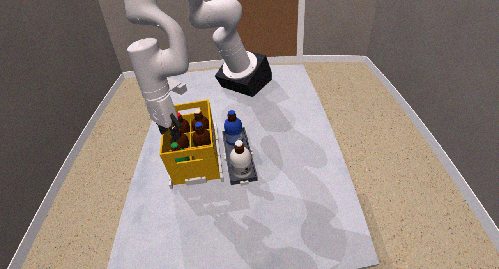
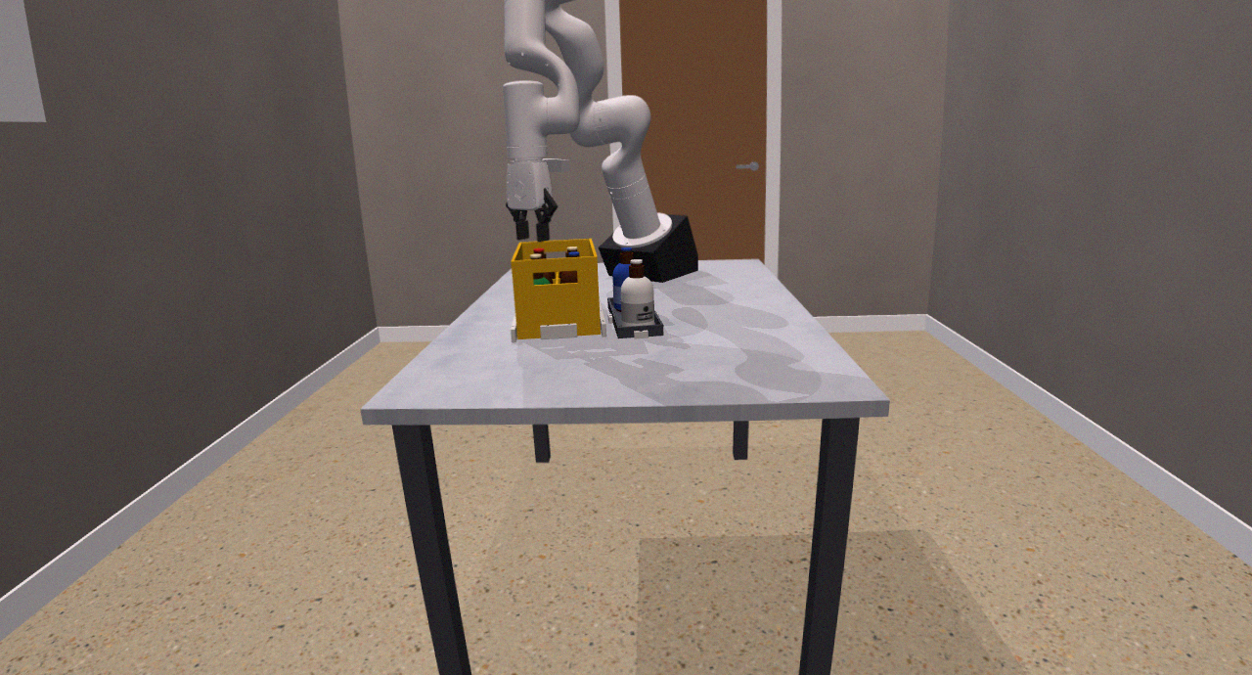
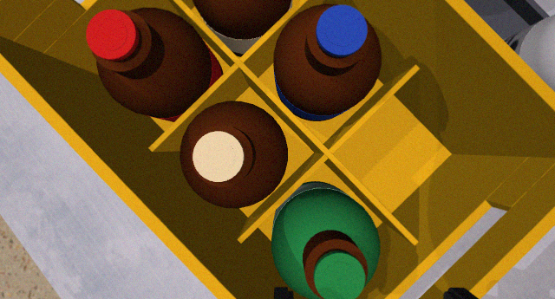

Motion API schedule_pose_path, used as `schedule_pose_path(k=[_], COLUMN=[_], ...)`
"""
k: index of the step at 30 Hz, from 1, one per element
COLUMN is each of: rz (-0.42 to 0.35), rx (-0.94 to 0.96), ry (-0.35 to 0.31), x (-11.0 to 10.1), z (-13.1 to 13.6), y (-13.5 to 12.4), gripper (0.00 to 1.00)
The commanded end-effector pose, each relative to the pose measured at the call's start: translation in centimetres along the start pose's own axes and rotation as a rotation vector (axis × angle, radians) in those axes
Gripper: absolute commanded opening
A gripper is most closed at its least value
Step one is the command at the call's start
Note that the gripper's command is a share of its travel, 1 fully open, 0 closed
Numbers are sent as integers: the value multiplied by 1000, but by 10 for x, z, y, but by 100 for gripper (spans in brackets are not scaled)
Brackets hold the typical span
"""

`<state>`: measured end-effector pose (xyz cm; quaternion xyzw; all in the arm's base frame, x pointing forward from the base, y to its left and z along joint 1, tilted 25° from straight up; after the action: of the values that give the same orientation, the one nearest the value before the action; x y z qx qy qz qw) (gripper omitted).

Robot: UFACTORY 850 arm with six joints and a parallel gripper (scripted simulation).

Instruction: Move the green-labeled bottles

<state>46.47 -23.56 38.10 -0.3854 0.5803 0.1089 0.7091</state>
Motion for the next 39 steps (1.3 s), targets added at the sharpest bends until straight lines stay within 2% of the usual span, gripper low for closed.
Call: schedule_pose_path(k=[1, 18, 19, 39], rz=[-1, -1, -1, -1], rx=[0, 0, 0, 0], ry=[-1, -1, -1, -1], x=[-5, -15, -15, -15], z=[0, 0, 0, 0], y=[0, 0, 0, 0], gripper=[66, 66, 0, 0])
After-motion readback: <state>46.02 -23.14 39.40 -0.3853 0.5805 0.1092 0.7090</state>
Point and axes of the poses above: the point where the finger pads meet when closed, its own x axis out along the fingers, its own z axis across the jaws, y = z × x, the point moved 5 cm from there along -x, back along the fingers, and after that the axes turned 3 degrees about x, right-handed, at the moved point
